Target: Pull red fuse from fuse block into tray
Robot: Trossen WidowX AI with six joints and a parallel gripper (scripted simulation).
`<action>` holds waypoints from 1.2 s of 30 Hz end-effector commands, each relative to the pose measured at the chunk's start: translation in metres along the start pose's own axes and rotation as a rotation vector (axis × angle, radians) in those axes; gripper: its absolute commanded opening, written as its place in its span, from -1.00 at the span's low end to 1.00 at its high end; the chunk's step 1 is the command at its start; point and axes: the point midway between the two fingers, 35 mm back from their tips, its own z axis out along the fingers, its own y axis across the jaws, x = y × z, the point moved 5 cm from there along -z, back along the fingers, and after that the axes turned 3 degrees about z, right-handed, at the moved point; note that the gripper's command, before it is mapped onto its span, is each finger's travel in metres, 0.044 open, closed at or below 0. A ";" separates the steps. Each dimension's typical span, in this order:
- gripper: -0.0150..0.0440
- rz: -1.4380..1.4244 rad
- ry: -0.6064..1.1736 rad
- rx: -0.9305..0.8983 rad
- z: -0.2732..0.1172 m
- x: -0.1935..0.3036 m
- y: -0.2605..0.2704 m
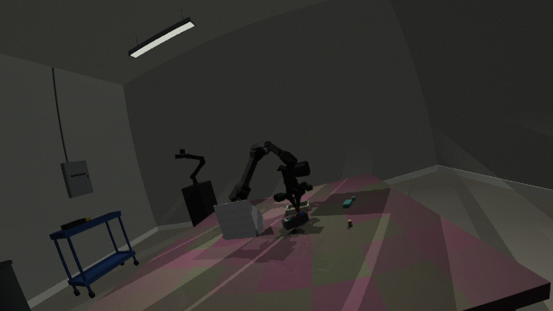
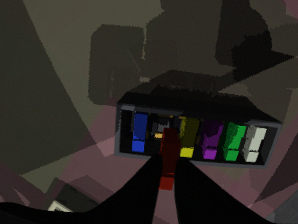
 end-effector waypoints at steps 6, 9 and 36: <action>-0.49 -0.006 -0.005 0.001 -0.011 -0.001 0.001; -0.49 -0.006 -0.005 0.001 -0.016 -0.001 0.001; -0.49 -0.004 -0.018 0.006 -0.024 0.108 0.053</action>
